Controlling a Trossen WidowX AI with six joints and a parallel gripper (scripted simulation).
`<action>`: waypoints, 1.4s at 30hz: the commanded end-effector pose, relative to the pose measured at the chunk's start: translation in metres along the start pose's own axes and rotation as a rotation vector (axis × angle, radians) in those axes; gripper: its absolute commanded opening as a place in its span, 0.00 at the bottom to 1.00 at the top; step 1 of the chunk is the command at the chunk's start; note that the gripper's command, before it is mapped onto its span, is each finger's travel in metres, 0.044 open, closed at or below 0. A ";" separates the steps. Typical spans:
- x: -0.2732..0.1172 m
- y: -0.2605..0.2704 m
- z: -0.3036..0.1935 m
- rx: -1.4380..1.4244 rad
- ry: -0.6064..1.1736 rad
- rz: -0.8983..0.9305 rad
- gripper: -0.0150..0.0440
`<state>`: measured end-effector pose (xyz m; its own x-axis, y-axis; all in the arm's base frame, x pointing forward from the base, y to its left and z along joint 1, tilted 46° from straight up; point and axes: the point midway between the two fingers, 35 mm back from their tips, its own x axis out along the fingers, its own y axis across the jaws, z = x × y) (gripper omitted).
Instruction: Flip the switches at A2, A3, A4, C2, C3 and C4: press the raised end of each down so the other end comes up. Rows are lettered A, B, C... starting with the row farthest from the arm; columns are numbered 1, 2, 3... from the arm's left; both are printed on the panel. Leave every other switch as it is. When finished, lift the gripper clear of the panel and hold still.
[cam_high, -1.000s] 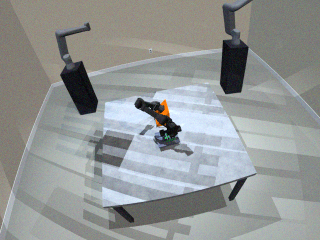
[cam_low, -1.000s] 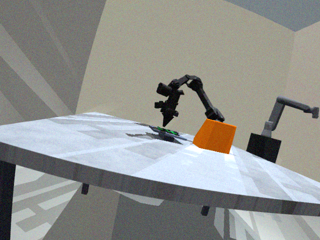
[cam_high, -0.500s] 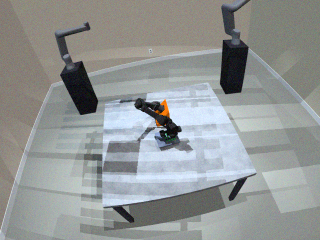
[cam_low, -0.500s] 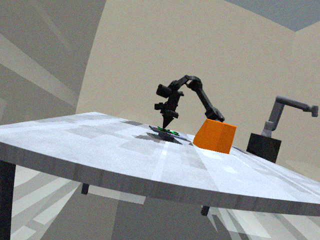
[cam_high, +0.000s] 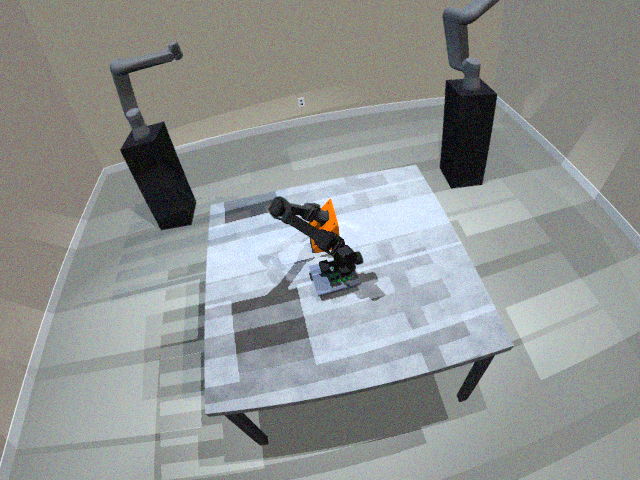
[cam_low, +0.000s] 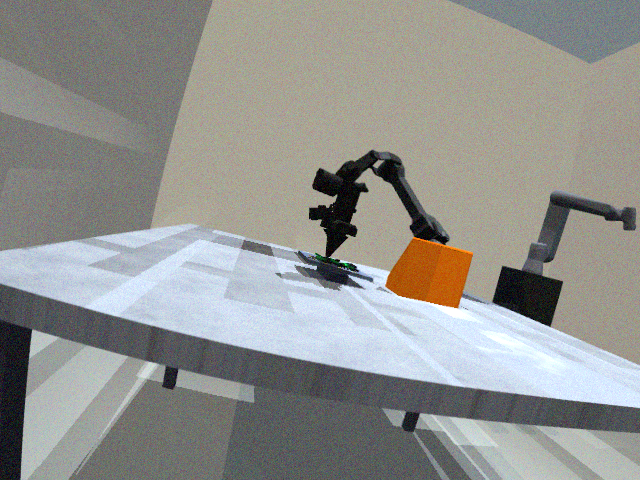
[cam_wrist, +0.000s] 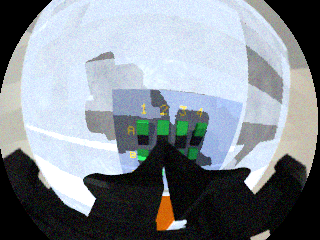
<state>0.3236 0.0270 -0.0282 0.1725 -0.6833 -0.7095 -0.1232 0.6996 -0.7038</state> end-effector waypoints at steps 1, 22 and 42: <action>0.001 0.000 -0.002 -0.007 0.003 -0.006 0.25; 0.004 -0.001 -0.002 -0.007 0.003 -0.006 0.25; 0.006 -0.001 -0.002 -0.007 0.003 -0.006 0.25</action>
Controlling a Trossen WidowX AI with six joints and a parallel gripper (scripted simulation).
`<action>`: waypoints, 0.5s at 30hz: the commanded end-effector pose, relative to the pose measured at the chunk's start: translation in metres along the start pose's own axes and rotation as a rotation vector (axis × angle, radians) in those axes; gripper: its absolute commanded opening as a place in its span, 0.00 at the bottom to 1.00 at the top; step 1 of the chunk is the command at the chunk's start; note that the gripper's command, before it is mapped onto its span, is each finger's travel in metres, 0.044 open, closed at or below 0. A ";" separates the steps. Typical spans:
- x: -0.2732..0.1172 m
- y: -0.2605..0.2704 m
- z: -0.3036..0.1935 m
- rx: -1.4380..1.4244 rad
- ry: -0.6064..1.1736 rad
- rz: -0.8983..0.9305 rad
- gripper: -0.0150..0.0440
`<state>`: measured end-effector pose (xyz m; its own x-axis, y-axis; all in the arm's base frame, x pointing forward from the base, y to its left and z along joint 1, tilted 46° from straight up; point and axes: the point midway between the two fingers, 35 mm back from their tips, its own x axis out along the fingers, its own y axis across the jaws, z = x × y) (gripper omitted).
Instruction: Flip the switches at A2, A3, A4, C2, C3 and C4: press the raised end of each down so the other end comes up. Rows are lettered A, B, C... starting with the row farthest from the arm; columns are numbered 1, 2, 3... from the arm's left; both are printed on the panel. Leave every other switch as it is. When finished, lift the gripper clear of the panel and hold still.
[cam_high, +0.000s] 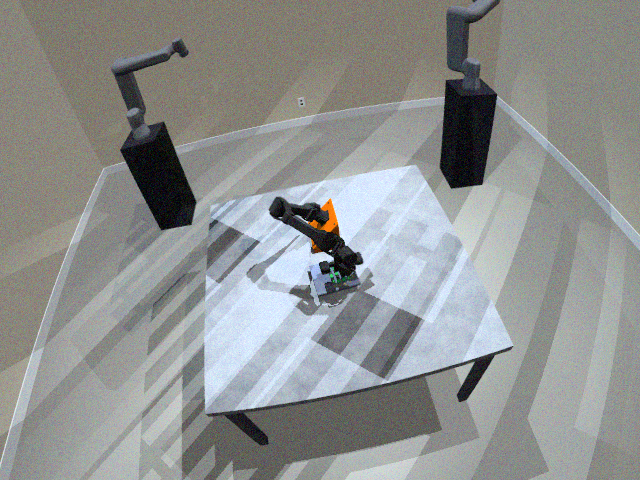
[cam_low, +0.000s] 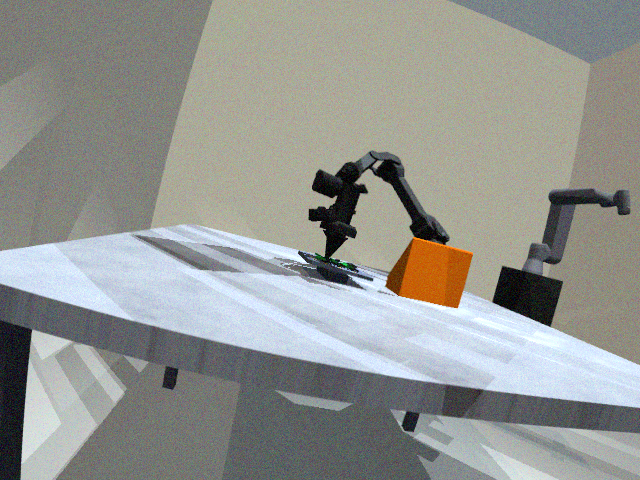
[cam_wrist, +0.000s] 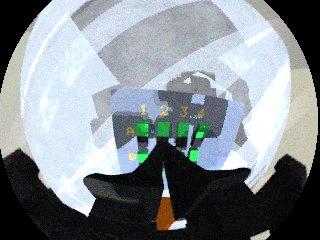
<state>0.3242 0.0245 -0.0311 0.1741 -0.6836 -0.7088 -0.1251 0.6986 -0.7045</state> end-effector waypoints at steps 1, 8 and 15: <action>0.003 -0.001 -0.002 -0.005 0.004 -0.005 0.25; 0.004 -0.001 -0.002 -0.005 0.004 -0.005 0.25; 0.000 0.000 0.000 0.002 0.001 0.001 0.25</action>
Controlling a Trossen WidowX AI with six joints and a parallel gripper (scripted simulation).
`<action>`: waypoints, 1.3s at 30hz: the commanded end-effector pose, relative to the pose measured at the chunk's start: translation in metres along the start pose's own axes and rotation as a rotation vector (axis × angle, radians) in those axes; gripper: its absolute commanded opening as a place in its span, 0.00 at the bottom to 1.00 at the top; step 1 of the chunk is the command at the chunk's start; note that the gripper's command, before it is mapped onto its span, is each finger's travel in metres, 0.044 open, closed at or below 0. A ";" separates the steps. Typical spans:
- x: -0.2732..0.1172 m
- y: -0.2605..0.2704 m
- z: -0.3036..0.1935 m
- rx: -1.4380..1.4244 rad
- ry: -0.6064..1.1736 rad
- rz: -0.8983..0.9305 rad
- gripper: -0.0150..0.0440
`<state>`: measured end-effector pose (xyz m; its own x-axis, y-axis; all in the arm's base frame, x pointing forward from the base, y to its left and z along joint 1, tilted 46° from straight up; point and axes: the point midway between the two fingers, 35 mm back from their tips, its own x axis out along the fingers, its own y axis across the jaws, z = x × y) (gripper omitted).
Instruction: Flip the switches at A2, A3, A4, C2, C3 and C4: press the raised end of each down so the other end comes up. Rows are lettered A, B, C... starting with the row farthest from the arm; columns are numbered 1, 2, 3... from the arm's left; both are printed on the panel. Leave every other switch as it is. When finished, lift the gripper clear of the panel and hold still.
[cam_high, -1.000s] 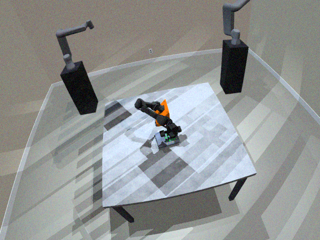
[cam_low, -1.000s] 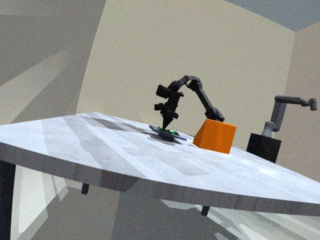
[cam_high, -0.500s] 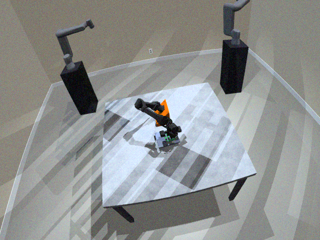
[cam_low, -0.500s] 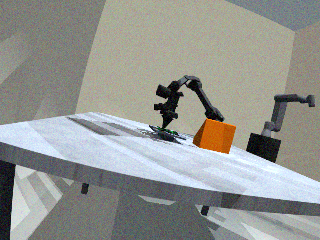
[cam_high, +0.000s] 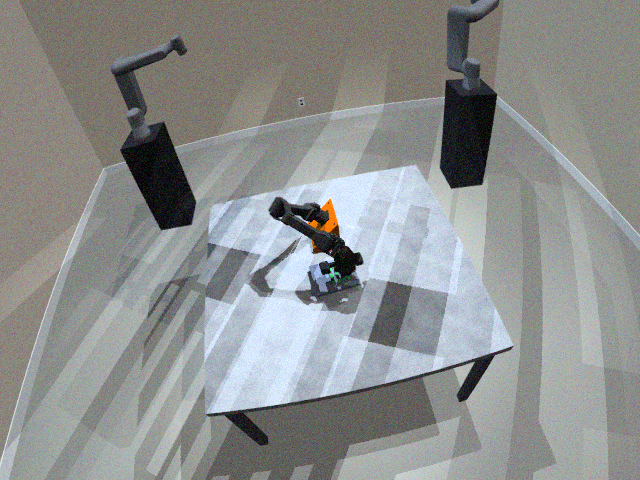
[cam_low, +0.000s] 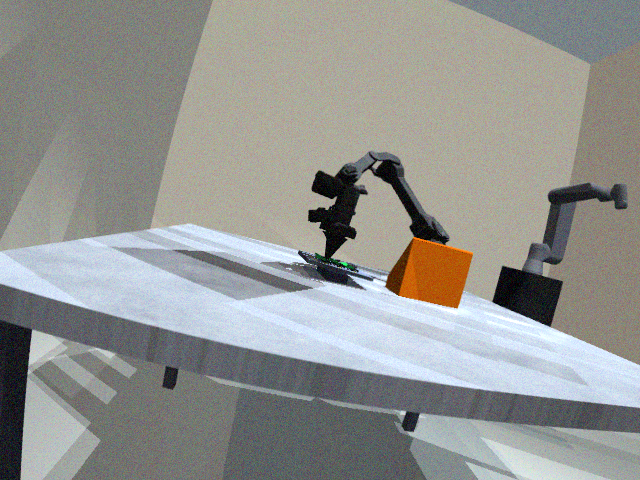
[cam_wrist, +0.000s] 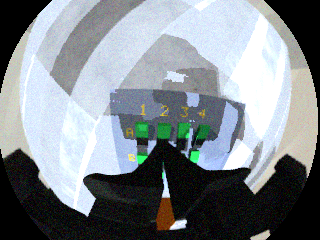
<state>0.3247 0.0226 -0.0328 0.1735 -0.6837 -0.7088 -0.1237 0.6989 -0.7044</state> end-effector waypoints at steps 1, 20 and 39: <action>-0.010 0.001 0.001 -0.001 0.004 0.002 0.25; -0.037 -0.024 0.000 -0.007 0.009 -0.004 0.25; -0.014 -0.024 -0.001 -0.007 0.004 -0.006 0.25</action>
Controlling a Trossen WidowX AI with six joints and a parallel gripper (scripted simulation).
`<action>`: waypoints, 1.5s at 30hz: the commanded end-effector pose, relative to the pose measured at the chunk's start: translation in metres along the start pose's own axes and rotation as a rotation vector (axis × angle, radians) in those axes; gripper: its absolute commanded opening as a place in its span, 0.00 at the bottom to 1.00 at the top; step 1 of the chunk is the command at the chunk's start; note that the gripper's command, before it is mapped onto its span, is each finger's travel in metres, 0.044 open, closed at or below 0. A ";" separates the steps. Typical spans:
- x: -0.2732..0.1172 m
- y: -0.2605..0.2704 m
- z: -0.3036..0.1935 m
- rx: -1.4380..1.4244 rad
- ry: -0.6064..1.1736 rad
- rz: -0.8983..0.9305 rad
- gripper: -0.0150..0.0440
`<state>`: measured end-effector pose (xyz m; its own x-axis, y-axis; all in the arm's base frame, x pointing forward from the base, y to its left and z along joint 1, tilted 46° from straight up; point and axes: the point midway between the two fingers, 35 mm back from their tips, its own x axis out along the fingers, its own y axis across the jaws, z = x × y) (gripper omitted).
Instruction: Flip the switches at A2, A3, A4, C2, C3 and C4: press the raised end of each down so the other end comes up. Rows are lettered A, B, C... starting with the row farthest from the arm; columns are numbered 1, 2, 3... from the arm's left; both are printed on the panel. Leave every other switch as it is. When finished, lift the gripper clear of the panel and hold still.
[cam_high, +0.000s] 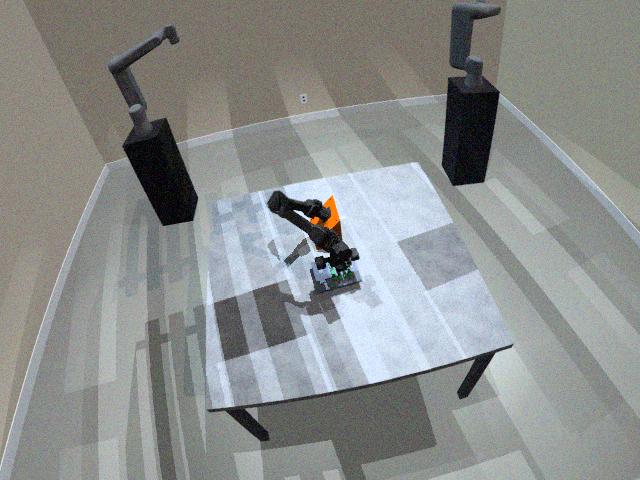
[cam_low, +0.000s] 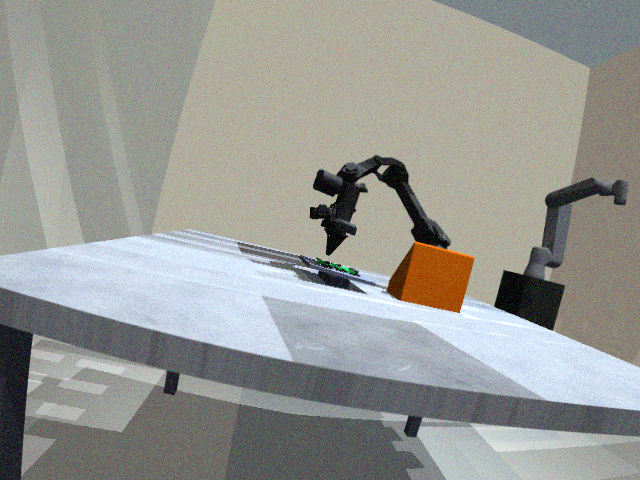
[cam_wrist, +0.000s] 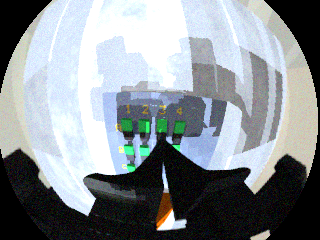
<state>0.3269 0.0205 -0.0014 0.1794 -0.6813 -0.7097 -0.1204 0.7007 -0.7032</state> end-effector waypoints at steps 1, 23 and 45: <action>0.008 -0.001 -0.004 -0.011 0.010 -0.008 0.25; 0.015 -0.001 -0.004 -0.011 0.010 -0.008 0.25; 0.016 -0.001 -0.004 -0.011 0.010 -0.008 0.25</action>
<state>0.3271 0.0099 -0.0115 0.1737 -0.6840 -0.7085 -0.1227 0.6988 -0.7047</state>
